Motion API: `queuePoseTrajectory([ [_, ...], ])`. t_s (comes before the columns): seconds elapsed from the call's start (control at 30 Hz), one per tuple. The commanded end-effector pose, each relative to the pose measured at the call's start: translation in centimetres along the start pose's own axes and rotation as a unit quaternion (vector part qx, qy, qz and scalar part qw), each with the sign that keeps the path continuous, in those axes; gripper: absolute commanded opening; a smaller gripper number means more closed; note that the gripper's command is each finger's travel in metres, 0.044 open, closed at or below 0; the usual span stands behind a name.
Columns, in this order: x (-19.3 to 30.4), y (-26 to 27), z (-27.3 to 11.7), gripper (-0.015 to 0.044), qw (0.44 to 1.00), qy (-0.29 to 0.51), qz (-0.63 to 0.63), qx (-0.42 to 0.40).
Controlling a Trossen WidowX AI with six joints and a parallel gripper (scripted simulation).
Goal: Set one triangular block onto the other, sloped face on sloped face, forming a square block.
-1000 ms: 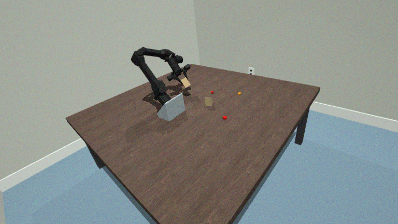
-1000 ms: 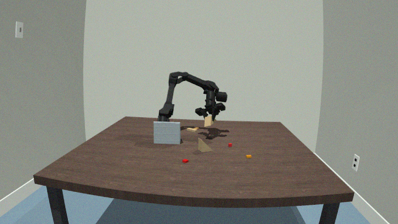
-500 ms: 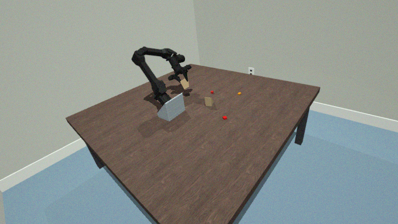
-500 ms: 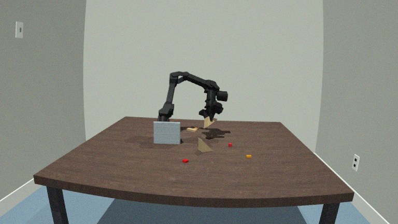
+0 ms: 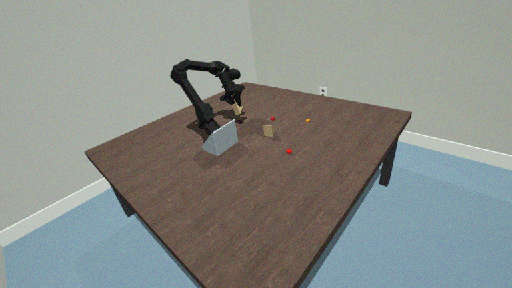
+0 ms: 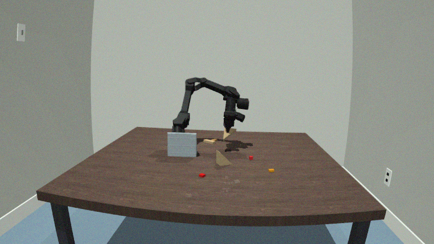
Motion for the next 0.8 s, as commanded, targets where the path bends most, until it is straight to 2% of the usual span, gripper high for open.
queuePoseTrajectory([
  [0.0, 0.1, -0.4, 0.3, 0.0, 0.997, 0.006, 0.072, -0.015],
  [0.37, 0.2, -1.2, 0.4, 0.0, 0.965, 0.012, 0.257, -0.049],
  [0.77, 0.4, -2.0, 0.5, 0.0, 0.89, 0.03, 0.447, -0.083],
])
Point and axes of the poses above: the point midway between the two fingers, 35 mm back from their tips, its own z axis out along the fingers, its own y axis across the jaws, x = y × z, the point moved 9 cm from there along -z, back along the fingers, and after that the axes turned 14 degrees about -z, right-handed, at the moved point
